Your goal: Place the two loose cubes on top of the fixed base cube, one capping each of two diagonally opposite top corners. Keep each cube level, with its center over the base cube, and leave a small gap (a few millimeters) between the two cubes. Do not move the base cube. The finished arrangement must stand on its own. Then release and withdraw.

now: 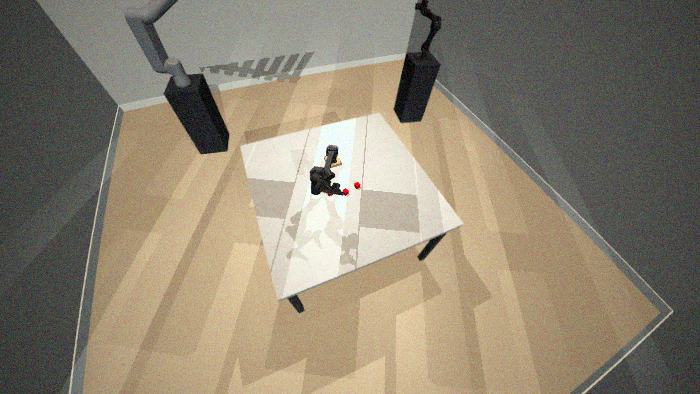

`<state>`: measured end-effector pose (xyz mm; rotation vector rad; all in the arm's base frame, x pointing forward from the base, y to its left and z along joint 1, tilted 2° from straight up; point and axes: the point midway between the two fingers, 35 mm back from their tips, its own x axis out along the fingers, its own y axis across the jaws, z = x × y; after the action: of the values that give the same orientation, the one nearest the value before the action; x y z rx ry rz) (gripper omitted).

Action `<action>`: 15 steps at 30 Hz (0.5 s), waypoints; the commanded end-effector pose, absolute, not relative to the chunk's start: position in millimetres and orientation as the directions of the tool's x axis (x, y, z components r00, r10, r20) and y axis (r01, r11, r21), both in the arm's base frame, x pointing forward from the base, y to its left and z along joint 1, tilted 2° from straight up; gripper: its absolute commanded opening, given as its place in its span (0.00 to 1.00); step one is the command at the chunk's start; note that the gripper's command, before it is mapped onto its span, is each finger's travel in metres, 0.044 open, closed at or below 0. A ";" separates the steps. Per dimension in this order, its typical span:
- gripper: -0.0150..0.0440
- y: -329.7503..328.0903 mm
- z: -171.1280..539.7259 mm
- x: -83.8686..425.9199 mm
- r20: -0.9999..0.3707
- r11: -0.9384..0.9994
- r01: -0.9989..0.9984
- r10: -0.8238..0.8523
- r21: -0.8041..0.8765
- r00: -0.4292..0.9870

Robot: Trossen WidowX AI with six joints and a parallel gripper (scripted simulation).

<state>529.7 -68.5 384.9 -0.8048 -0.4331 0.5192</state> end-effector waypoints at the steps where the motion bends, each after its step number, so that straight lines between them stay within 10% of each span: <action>1: 0.89 -69.2 385.9 529.1 0.169 0.582 -0.266 0.586 -0.769 0.792; 5: 0.71 -84.2 411.0 514.4 0.215 0.565 -0.169 0.549 -0.808 0.807; 15: 0.70 -131.9 518.7 425.9 0.431 0.387 0.276 0.404 -0.880 0.807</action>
<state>464.3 -123.6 477.3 -1.0719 -0.5922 0.2182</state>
